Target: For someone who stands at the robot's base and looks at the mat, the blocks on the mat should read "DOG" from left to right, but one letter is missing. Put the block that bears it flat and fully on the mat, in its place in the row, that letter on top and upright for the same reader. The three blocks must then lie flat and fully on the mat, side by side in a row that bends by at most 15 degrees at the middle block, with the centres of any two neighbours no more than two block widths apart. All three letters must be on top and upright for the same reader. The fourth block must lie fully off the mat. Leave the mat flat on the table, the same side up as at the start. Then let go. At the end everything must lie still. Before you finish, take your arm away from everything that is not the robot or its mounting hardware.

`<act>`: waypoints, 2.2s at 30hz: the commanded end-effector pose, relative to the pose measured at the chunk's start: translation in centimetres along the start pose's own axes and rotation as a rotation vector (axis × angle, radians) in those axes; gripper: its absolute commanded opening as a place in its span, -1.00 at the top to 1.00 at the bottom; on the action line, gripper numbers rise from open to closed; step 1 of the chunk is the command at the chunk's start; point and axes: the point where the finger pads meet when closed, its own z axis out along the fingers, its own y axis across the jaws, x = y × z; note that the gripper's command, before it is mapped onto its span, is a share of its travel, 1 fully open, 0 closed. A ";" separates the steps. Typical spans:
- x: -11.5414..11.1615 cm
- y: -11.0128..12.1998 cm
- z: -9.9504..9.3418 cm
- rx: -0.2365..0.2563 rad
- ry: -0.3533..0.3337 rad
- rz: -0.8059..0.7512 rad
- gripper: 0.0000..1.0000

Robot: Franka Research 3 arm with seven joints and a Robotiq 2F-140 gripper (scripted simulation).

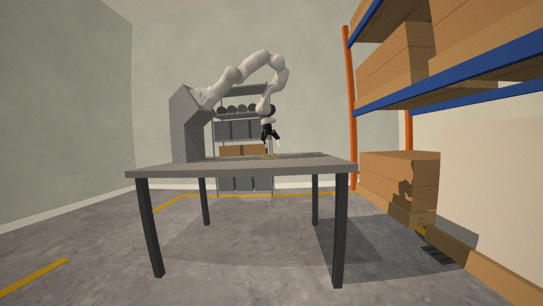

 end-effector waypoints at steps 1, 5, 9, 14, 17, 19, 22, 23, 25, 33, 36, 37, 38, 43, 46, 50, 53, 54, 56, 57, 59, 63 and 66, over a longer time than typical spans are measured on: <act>0.1 0.1 0.0 0.001 0.003 0.002 -1.00; 0.1 0.1 0.0 0.001 0.003 0.002 -1.00; 0.1 0.1 0.0 0.001 0.003 0.002 -1.00; 0.1 0.1 0.0 0.001 0.003 0.002 -1.00; 0.1 0.1 0.0 0.001 0.003 0.002 -1.00; 0.1 0.1 0.0 0.001 0.003 0.002 -1.00; 0.1 0.1 0.0 0.001 0.003 0.002 -1.00; 0.1 0.1 0.0 0.001 0.003 0.002 -1.00; 0.1 0.1 0.0 0.001 0.003 0.002 -1.00; -1.8 6.4 -0.5 -0.002 0.002 0.003 -1.00; -2.4 8.3 -0.6 -0.002 0.003 0.004 -1.00; -2.4 8.3 -0.6 -0.002 0.003 0.004 -1.00; -2.4 8.3 -0.6 -0.002 0.003 0.004 -1.00; -2.4 8.3 -0.6 -0.002 0.003 0.004 -1.00; -2.4 8.3 -0.6 -0.002 0.003 0.004 -1.00; -2.4 8.3 -0.6 -0.002 0.003 0.004 -1.00; -2.4 8.3 -0.6 -0.002 0.003 0.004 -1.00; -2.4 8.3 -0.6 -0.002 0.003 0.004 -1.00; -2.4 8.3 -0.6 -0.002 0.003 0.004 -1.00; -2.4 8.3 -0.6 -0.002 0.003 0.004 -1.00; -2.4 8.3 -0.6 -0.002 0.003 0.004 -1.00; -2.4 8.3 -0.6 -0.002 0.003 0.004 -1.00; -2.4 8.3 -0.6 -0.002 0.003 0.004 -1.00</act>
